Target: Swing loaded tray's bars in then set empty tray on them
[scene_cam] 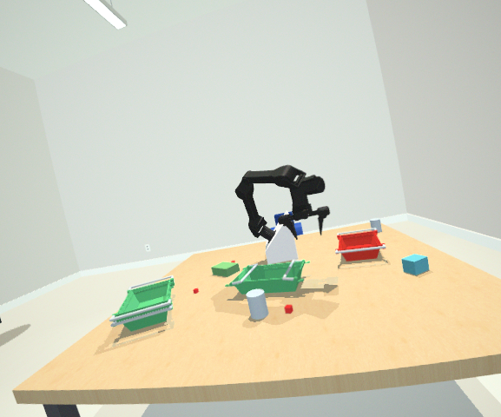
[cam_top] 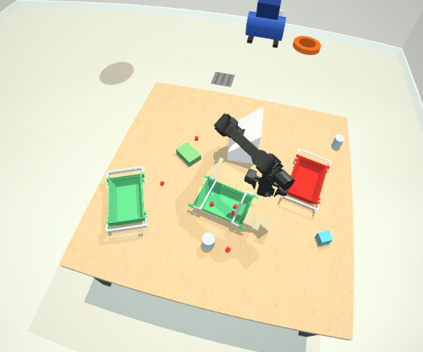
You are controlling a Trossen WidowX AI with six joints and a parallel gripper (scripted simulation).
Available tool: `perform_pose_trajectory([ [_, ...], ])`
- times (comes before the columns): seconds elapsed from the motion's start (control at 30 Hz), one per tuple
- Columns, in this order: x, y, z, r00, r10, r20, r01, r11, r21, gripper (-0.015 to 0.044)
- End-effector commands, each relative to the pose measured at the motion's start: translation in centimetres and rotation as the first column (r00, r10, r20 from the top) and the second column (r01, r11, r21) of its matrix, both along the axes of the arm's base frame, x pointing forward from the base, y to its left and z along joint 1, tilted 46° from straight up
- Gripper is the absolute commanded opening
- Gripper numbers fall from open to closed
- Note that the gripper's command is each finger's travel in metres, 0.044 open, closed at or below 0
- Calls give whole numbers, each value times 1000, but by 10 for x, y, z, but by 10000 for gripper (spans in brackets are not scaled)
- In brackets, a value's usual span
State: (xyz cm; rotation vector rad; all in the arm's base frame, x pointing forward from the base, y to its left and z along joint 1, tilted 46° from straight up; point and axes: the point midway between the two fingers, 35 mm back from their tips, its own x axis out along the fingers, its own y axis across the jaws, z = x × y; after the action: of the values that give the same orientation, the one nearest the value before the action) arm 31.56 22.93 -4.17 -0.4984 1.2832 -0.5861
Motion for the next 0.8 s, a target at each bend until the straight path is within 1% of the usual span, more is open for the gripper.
perform_pose_trajectory([
  [0.0,-50,23,-43,1000,6,-19,-6,1000,2,440],
  [0.17,-124,40,-96,1000,0,-23,0,1000,5,440],
  [0.37,-207,30,-148,1000,-13,-14,13,1000,-19,440],
  [0.43,-216,27,-153,1000,-14,-11,14,1000,-23,440],
  [0.63,-216,27,-154,1000,-14,-11,14,1000,-23,440],
  [0.77,-212,17,-166,1000,-14,-11,14,1000,-23,440],
])
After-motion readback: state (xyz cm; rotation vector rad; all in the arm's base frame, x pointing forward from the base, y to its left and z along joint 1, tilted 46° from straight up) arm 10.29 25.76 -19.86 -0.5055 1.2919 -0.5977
